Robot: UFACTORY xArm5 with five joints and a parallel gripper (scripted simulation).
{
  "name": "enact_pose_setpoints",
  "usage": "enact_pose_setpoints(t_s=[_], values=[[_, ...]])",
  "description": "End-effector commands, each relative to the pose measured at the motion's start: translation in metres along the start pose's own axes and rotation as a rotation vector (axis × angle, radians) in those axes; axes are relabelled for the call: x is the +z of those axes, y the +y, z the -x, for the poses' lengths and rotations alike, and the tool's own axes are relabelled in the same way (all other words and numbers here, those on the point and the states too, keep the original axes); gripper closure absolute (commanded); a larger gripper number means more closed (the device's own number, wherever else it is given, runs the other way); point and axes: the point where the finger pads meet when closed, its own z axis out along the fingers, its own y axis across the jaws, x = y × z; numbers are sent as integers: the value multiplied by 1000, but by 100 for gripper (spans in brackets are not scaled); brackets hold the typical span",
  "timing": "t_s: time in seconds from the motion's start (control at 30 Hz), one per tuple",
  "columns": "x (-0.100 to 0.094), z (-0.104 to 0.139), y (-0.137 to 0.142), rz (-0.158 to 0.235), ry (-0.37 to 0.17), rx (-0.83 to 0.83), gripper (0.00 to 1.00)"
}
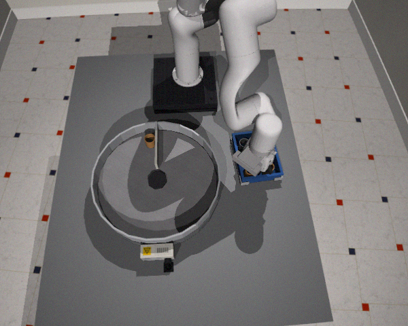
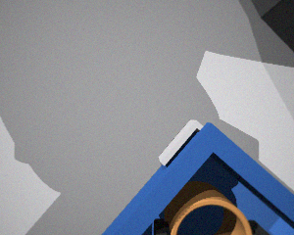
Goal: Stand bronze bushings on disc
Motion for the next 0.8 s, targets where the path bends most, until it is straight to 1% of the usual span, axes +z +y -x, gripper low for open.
enact_pose_setpoints(t_s=[0.0, 0.23, 0.43, 0.5, 0.63, 0.77], values=[[-1, 0, -1, -4, 1, 0, 100], [-3, 0, -1, -4, 1, 0, 100], [-12, 0, -1, -4, 1, 0, 100], [-12, 0, -1, -4, 1, 0, 100], [-25, 0, -1, -4, 1, 0, 100], [-42, 0, -1, -4, 1, 0, 100]])
